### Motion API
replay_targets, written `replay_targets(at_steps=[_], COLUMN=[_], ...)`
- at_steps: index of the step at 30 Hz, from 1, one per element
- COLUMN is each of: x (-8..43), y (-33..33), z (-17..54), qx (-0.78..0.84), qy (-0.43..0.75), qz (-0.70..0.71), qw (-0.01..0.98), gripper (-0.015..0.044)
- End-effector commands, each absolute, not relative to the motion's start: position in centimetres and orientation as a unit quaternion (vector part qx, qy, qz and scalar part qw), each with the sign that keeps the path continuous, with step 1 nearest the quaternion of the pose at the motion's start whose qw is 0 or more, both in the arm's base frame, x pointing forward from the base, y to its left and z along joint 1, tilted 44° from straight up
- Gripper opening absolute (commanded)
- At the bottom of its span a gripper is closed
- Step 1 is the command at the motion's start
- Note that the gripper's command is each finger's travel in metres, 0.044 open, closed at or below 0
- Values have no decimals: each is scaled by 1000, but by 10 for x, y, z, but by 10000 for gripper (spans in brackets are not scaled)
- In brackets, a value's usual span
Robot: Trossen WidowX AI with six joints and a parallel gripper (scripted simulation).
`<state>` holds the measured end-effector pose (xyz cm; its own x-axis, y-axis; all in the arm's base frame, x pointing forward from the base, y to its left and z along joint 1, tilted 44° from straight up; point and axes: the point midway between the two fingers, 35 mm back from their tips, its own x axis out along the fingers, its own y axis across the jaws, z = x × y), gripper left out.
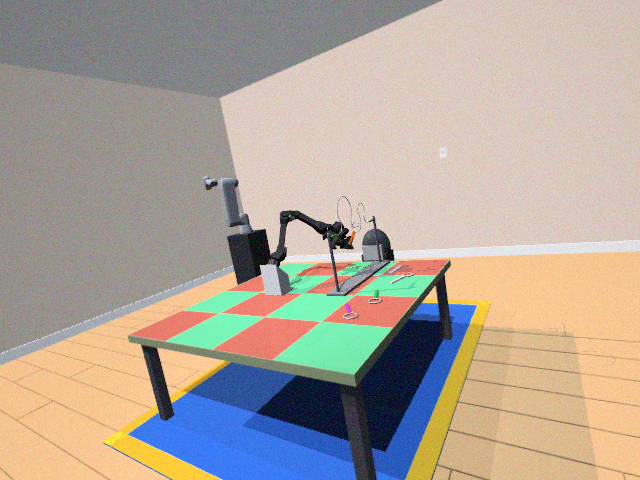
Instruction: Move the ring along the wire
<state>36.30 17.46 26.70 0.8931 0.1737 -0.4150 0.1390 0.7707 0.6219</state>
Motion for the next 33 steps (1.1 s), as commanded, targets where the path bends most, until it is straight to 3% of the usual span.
replay_targets(at_steps=[1,33], x=[363,359], y=[170,83], z=[262,220], qx=[324,39], qy=[232,236], qz=[6,-77], qw=[917,968], gripper=[-150,-150])
